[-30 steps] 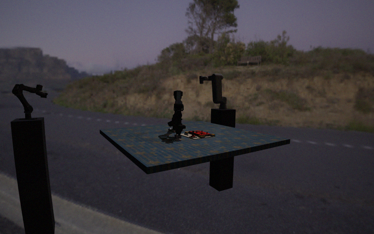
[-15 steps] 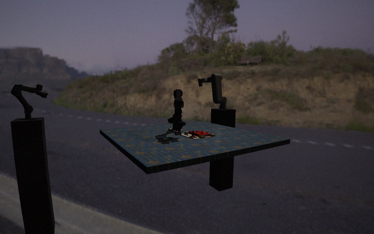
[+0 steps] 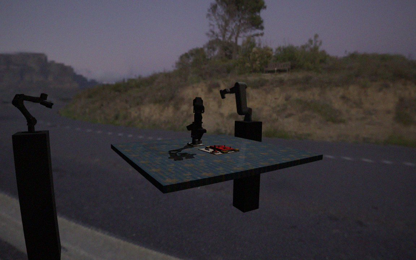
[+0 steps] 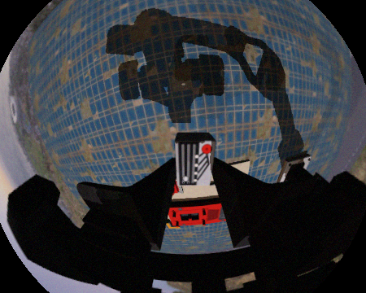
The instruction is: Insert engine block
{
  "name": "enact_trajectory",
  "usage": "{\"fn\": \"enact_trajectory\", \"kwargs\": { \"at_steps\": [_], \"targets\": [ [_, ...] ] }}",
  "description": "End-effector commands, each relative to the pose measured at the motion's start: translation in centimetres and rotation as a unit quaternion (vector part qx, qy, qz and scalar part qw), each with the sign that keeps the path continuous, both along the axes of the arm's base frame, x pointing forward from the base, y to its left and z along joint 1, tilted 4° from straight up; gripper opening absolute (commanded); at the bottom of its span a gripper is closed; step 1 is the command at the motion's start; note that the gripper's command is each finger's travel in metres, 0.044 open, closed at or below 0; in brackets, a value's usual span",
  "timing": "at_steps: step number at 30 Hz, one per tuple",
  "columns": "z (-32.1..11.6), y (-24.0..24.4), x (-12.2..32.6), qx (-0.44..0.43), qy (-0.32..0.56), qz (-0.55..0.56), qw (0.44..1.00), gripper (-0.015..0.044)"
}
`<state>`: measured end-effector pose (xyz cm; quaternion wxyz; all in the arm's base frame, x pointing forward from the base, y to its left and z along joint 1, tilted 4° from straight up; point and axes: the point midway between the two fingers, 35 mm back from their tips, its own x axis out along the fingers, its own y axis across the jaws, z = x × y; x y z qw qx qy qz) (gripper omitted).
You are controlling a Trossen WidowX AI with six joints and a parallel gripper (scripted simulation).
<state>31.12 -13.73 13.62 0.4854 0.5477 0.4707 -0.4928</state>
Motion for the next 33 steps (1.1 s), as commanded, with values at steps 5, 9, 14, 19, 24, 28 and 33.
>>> {"fn": "enact_trajectory", "kwargs": {
  "at_steps": [5,9,14,19,24,28,33],
  "targets": [
    [2.8,0.0,-0.5,-0.004,-0.003,0.003,1.0,0.0],
    [4.1,0.1,-0.8,-0.004,-0.003,0.003,1.0,0.0],
    [4.6,0.1,-1.0,-0.004,-0.003,0.004,1.0,0.0],
    [4.2,1.4,-0.4,-0.008,-0.004,0.052,0.999,0.0],
    [3.7,2.8,0.3,-0.011,-0.006,0.108,0.994,0.0],
    [3.4,4.0,0.7,-0.014,-0.008,0.152,0.988,0.0],
    [2.9,5.5,1.2,-0.018,-0.01,0.207,0.978,0.0]
  ]
}}
